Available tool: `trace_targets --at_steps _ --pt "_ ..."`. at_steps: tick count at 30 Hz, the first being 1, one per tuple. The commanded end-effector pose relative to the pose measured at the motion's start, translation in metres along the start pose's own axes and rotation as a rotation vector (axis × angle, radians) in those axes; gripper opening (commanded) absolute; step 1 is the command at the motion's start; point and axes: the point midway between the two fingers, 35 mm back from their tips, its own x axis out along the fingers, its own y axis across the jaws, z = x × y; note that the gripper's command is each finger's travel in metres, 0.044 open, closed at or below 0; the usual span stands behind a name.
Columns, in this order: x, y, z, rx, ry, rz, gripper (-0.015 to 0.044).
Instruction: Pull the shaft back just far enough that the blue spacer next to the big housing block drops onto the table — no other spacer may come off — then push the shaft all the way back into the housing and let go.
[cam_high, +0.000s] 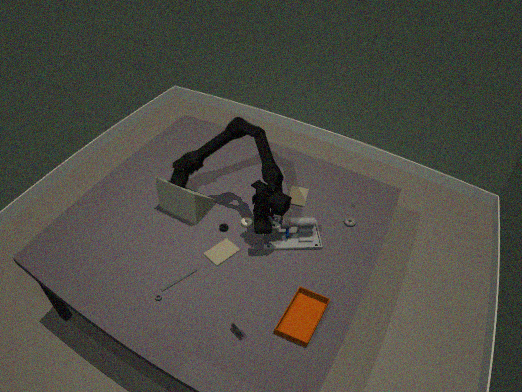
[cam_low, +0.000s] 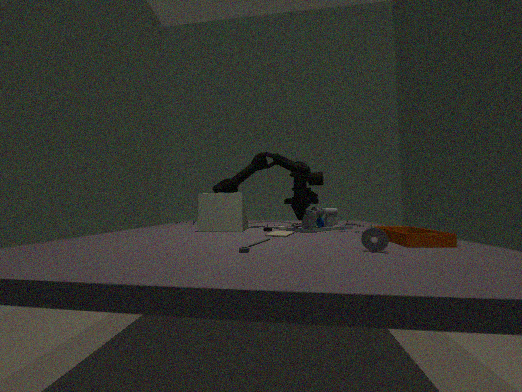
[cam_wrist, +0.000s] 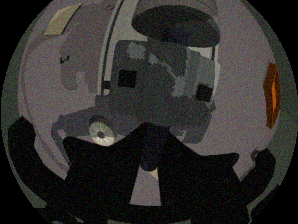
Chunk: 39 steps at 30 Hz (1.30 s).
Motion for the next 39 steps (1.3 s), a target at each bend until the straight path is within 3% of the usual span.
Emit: trace_targets --at_steps 1,39 --pt "-0.0016 -0.0017 0.0049 -0.002 -0.008 -0.006 0.0" --pt "-0.0016 -0.0014 0.0141 -0.003 -0.008 -0.006 0.0"
